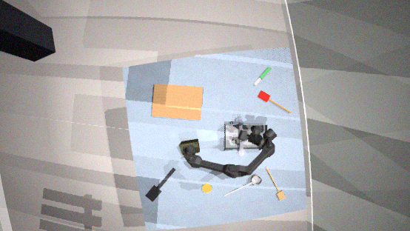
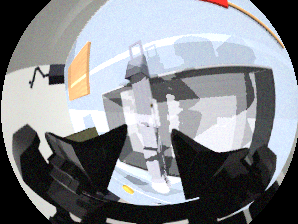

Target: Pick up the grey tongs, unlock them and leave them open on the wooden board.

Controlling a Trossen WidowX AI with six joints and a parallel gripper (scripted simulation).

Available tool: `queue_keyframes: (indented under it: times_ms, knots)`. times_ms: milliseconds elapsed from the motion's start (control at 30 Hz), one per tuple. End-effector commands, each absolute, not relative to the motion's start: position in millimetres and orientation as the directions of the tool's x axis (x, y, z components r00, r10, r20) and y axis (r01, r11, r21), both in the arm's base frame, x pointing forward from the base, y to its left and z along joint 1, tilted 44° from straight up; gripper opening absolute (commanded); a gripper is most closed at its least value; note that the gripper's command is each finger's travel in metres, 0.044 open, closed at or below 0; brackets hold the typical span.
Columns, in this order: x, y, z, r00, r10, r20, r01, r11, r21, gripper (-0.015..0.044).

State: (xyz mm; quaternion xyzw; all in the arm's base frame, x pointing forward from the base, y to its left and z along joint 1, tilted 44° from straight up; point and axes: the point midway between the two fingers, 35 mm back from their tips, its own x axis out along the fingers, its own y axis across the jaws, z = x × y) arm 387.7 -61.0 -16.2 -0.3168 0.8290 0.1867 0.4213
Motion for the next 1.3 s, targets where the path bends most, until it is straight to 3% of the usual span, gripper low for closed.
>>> queue_keyframes:
  times_ms: [0,1100,1267]
  knots:
    - [384,-64,-24,-0.456,-0.373,-0.808,-0.687,0.724,0.054,0.026]
    - [358,-82,-63,-0.518,-0.378,-0.767,-0.691,0.714,0.114,0.026]
    - [360,-81,-59,-0.513,-0.374,-0.772,-0.687,0.719,0.108,0.0129]
